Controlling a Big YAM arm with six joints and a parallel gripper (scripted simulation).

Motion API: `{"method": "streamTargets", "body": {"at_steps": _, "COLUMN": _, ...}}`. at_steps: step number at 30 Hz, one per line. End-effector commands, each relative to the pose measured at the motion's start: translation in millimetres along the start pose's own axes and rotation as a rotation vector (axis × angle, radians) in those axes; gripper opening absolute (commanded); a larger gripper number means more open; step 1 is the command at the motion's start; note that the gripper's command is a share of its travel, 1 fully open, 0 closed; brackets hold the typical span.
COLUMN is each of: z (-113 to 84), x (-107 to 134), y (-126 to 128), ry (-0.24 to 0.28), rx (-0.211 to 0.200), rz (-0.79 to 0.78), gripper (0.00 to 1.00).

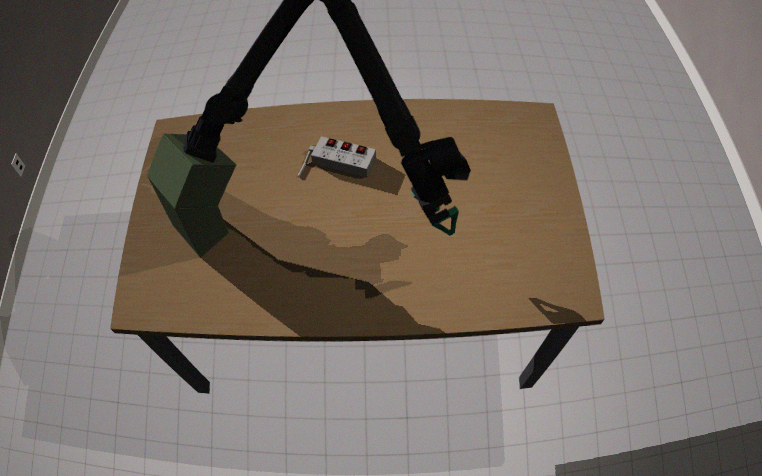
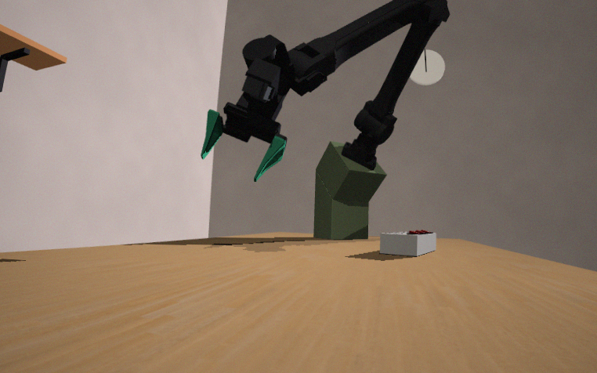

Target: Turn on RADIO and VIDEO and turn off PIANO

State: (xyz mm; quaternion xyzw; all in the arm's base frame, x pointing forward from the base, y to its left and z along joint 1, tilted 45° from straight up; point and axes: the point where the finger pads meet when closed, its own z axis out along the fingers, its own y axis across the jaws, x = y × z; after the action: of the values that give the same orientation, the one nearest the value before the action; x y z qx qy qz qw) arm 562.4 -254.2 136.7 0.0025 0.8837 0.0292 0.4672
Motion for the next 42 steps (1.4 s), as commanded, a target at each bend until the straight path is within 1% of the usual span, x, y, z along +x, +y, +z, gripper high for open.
{"method": "streamTargets", "body": {"at_steps": 1, "z": -11.3, "x": -6.0, "y": 35.9, "ry": -0.029, "rx": 0.026, "rz": 0.171, "gripper": 1.0}}
{"method": "streamTargets", "body": {"at_steps": 3, "z": -11.3, "x": -6.0, "y": 35.9, "ry": -0.029, "rx": 0.026, "rz": 0.171, "gripper": 1.0}}
{"method": "streamTargets", "body": {"at_steps": 4, "z": -16.1, "x": -1.7, "y": 51.9, "ry": -0.019, "rx": 0.043, "rz": 0.229, "gripper": 1.0}}
{"method": "streamTargets", "body": {"at_steps": 5, "z": -16.1, "x": -1.7, "y": 51.9, "ry": -0.019, "rx": 0.043, "rz": 0.229, "gripper": 1.0}}
{"method": "streamTargets", "body": {"at_steps": 6, "z": -21.6, "x": 3.5, "y": 68.0, "ry": -0.011, "rx": 0.063, "rz": 0.289, "gripper": 1.0}}
{"method": "streamTargets", "body": {"at_steps": 8, "z": -21.6, "x": 3.5, "y": 68.0, "ry": -0.011, "rx": 0.063, "rz": 0.289, "gripper": 1.0}}
{"method": "streamTargets", "body": {"at_steps": 9, "z": -27.0, "x": 8.5, "y": 84.7, "ry": -0.002, "rx": 0.081, "rz": 0.352, "gripper": 1.0}}
{"method": "streamTargets", "body": {"at_steps": 12, "z": -27.0, "x": 8.5, "y": 84.7, "ry": -0.002, "rx": 0.081, "rz": 0.352, "gripper": 1.0}}
{"method": "streamTargets", "body": {"at_steps": 13, "z": -32.8, "x": 20.0, "y": 102.8, "ry": 0.033, "rx": 0.101, "rz": 0.422, "gripper": 1.0}}
{"method": "streamTargets", "body": {"at_steps": 14, "z": -32.8, "x": 20.0, "y": 102.8, "ry": 0.033, "rx": 0.101, "rz": 0.422, "gripper": 1.0}}
{"method": "streamTargets", "body": {"at_steps": 15, "z": -38.7, "x": 25.5, "y": 119.6, "ry": 0.042, "rx": 0.123, "rz": 0.485, "gripper": 1.0}}
{"method": "streamTargets", "body": {"at_steps": 16, "z": -38.7, "x": 25.5, "y": 119.6, "ry": 0.042, "rx": 0.123, "rz": 0.485, "gripper": 1.0}}
{"method": "streamTargets", "body": {"at_steps": 17, "z": -44.2, "x": 30.4, "y": 136.6, "ry": 0.052, "rx": 0.143, "rz": 0.547, "gripper": 1.0}}
{"method": "streamTargets", "body": {"at_steps": 19, "z": -44.2, "x": 30.4, "y": 136.6, "ry": 0.052, "rx": 0.143, "rz": 0.547, "gripper": 1.0}}
{"method": "streamTargets", "body": {"at_steps": 20, "z": -50.5, "x": 36.0, "y": 153.0, "ry": 0.06, "rx": 0.165, "rz": 0.609, "gripper": 1.0}}
{"method": "streamTargets", "body": {"at_steps": 22, "z": -50.5, "x": 36.0, "y": 153.0, "ry": 0.06, "rx": 0.165, "rz": 0.609, "gripper": 1.0}}
{"method": "streamTargets", "body": {"at_steps": 23, "z": -55.6, "x": 40.6, "y": 169.6, "ry": 0.071, "rx": 0.184, "rz": 0.669, "gripper": 1.0}}
{"method": "streamTargets", "body": {"at_steps": 24, "z": -55.6, "x": 40.6, "y": 169.6, "ry": 0.071, "rx": 0.184, "rz": 0.669, "gripper": 1.0}}
{"method": "streamTargets", "body": {"at_steps": 25, "z": -61.4, "x": 45.6, "y": 185.5, "ry": 0.079, "rx": 0.205, "rz": 0.728, "gripper": 1.0}}
{"method": "streamTargets", "body": {"at_steps": 29, "z": -61.4, "x": 45.6, "y": 185.5, "ry": 0.079, "rx": 0.205, "rz": 0.728, "gripper": 1.0}}
{"method": "streamTargets", "body": {"at_steps": 30, "z": -66.7, "x": 50.3, "y": 201.0, "ry": 0.089, "rx": 0.224, "rz": 0.785, "gripper": 1.0}}
{"method": "streamTargets", "body": {"at_steps": 31, "z": -64.4, "x": 53.4, "y": 200.8, "ry": 0.097, "rx": 0.227, "rz": 0.786, "gripper": 1.0}}
{"method": "streamTargets", "body": {"at_steps": 32, "z": -71.8, "x": 54.8, "y": 216.0, "ry": 0.098, "rx": 0.243, "rz": 0.841, "gripper": 1.0}}
{"method": "streamTargets", "body": {"at_steps": 33, "z": -71.8, "x": 54.8, "y": 216.0, "ry": 0.098, "rx": 0.243, "rz": 0.841, "gripper": 1.0}}
{"method": "streamTargets", "body": {"at_steps": 34, "z": -77.4, "x": 59.3, "y": 230.3, "ry": 0.105, "rx": 0.262, "rz": 0.894, "gripper": 1.0}}
{"method": "streamTargets", "body": {"at_steps": 36, "z": -77.4, "x": 58.0, "y": 230.3, "ry": 0.103, "rx": 0.261, "rz": 0.894, "gripper": 1.0}}
{"method": "streamTargets", "body": {"at_steps": 37, "z": -81.4, "x": 49.1, "y": 244.9, "ry": 0.094, "rx": 0.266, "rz": 0.948, "gripper": 1.0}}
{"method": "streamTargets", "body": {"at_steps": 38, "z": -81.4, "x": 47.3, "y": 245.0, "ry": 0.091, "rx": 0.265, "rz": 0.948, "gripper": 1.0}}
{"method": "streamTargets", "body": {"at_steps": 39, "z": -72.2, "x": 59.9, "y": 244.2, "ry": 0.123, "rx": 0.283, "rz": 0.944, "gripper": 1.0}}
{"method": "streamTargets", "body": {"at_steps": 40, "z": -86.2, "x": 49.9, "y": 258.7, "ry": 0.097, "rx": 0.28, "rz": 0.998, "gripper": 1.0}}
{"method": "streamTargets", "body": {"at_steps": 41, "z": -83.2, "x": 56.7, "y": 258.2, "ry": 0.111, "rx": 0.289, "rz": 0.996, "gripper": 1.0}}
{"method": "streamTargets", "body": {"at_steps": 42, "z": -90.9, "x": 53.9, "y": 271.5, "ry": 0.105, "rx": 0.295, "rz": 1.045, "gripper": 1.0}}
